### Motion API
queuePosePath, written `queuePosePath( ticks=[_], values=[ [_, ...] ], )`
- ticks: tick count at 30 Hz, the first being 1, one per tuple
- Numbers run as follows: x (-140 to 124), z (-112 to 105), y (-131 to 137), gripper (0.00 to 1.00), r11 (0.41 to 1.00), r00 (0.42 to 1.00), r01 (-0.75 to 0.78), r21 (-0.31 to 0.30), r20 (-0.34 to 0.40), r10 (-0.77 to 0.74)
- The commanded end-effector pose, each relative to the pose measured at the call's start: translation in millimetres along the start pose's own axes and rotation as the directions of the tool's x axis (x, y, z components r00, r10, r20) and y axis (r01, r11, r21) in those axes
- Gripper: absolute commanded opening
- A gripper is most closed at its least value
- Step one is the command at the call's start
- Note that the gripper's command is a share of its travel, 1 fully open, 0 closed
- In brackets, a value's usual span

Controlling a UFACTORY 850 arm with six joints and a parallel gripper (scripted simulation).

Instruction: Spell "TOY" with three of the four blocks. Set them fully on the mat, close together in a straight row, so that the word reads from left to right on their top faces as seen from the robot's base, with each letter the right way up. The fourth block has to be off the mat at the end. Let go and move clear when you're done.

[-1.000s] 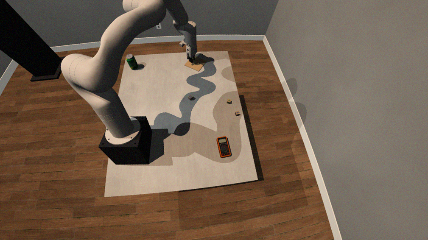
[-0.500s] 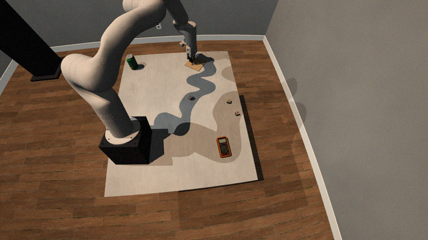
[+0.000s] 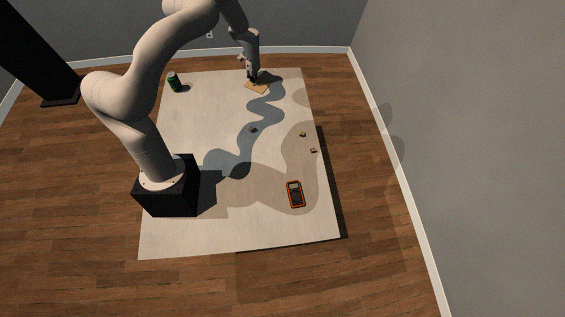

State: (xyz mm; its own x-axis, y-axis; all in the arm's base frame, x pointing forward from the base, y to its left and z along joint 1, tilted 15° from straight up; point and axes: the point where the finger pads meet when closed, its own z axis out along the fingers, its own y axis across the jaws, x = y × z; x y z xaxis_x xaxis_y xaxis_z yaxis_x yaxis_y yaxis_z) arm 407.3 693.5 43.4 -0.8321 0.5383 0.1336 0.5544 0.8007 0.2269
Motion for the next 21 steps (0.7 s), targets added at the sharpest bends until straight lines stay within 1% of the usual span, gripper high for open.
queuePosePath(
  ticks=[1, 8, 9, 11, 12, 14, 15, 17, 18, 21],
  values=[
    [0.1, -1.3, 1.3, 0.23, 1.000, 1.000, 0.000, -0.002, 0.000, 0.000],
    [0.1, -1.3, 1.3, 0.23, 1.000, 1.000, 0.000, -0.002, 0.000, 0.000],
    [0.1, -1.3, 1.3, 0.27, 1.000, 1.000, 0.000, -0.002, 0.000, 0.000],
    [0.1, -1.3, 1.3, 0.27, 1.000, 1.000, 0.000, -0.002, 0.000, 0.000],
    [0.1, -1.3, 1.3, 0.31, 1.000, 1.000, 0.000, -0.002, 0.000, 0.000],
    [0.1, -1.3, 1.3, 0.31, 1.000, 1.000, 0.000, -0.002, 0.000, 0.000],
    [0.1, -1.3, 1.3, 0.35, 1.000, 1.000, 0.000, -0.002, 0.000, 0.000],
    [0.1, -1.3, 1.3, 0.35, 1.000, 1.000, 0.000, -0.002, 0.000, 0.000],
    [0.1, -1.3, 1.3, 0.39, 1.000, 1.000, 0.000, -0.002, 0.000, 0.000],
    [0.1, -1.3, 1.3, 0.39, 1.000, 1.000, 0.000, -0.002, 0.000, 0.000]
  ],
)
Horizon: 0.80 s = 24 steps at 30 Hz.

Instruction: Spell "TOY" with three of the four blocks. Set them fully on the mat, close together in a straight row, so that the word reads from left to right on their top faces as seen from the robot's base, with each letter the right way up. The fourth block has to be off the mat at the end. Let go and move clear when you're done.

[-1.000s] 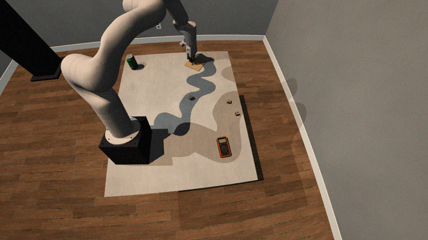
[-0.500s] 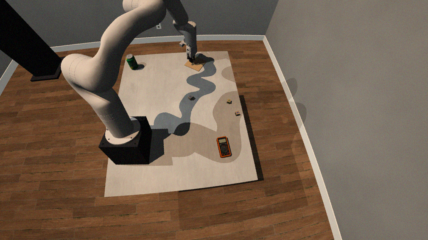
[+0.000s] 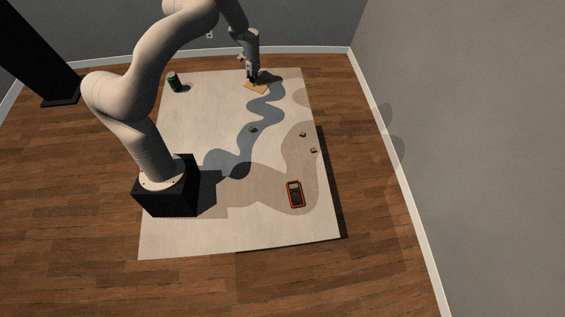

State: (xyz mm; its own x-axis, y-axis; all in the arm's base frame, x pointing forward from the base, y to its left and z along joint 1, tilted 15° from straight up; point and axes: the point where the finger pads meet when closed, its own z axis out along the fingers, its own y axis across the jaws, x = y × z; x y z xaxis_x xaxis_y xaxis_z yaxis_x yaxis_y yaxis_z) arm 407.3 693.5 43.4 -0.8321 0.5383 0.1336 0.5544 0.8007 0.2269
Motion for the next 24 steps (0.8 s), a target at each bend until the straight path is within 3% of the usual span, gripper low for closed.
queuePosePath(
  ticks=[1, 2, 17, 24],
  values=[
    [0, -1, 1, 0.39, 1.000, 1.000, 0.000, -0.002, 0.000, 0.000],
    [0, -1, 1, 0.43, 1.000, 1.000, 0.000, -0.002, 0.000, 0.000],
    [0, -4, 1, 0.43, 1.000, 1.000, 0.000, -0.002, 0.000, 0.000],
    [0, -28, 1, 0.43, 1.000, 1.000, 0.000, -0.002, 0.000, 0.000]
  ],
)
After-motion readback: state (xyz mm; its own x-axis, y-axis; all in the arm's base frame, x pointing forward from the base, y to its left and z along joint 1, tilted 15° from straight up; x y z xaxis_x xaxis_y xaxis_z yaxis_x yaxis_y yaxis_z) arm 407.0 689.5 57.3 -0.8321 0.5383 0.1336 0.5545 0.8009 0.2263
